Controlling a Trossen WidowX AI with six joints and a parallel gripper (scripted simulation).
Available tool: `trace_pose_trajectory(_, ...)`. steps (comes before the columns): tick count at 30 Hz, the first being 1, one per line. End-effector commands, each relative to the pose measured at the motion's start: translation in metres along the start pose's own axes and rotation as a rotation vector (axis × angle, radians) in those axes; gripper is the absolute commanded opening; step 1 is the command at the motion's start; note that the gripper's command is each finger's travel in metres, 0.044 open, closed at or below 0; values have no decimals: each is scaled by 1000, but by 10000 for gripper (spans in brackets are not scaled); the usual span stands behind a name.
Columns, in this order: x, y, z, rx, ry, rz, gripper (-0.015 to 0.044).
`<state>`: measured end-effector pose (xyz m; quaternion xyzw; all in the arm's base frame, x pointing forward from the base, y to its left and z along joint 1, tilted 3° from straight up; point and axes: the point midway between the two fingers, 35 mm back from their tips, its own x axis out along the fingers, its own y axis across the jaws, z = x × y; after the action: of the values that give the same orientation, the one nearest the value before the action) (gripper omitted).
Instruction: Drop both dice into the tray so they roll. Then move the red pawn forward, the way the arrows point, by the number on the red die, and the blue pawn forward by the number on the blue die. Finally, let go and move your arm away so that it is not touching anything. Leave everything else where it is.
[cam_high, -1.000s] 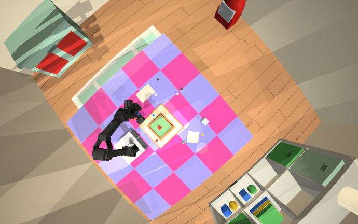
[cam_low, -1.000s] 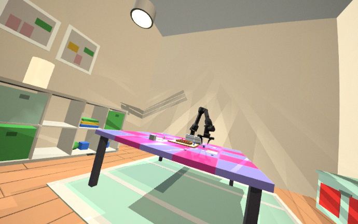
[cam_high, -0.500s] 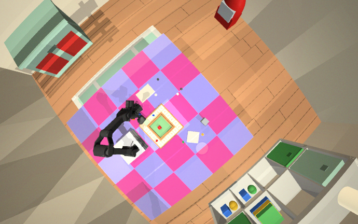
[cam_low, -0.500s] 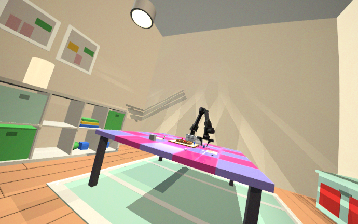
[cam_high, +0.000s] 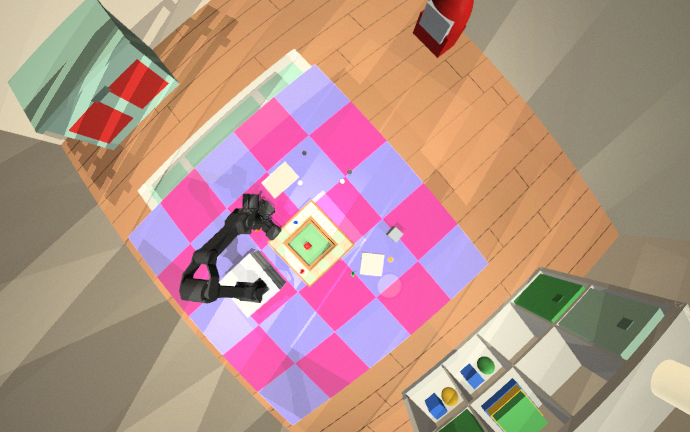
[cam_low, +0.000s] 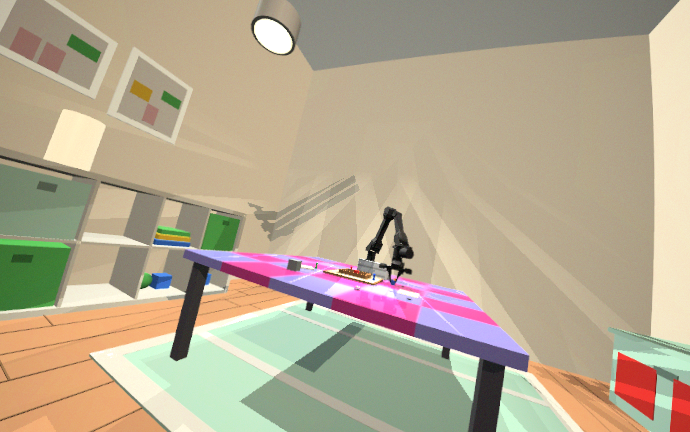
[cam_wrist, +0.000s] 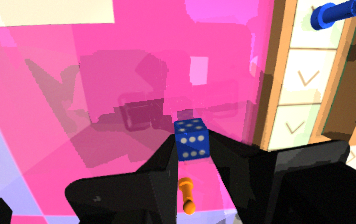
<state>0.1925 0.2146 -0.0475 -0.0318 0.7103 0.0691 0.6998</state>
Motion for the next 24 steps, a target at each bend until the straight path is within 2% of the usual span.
trace_pose_trajectory(1,-18,4,4,3,-4,3,0)
trace_pose_trajectory(13,-116,5,3,3,-5,3,0)
trace_pose_trajectory(24,-119,-7,13,16,-6,1,0)
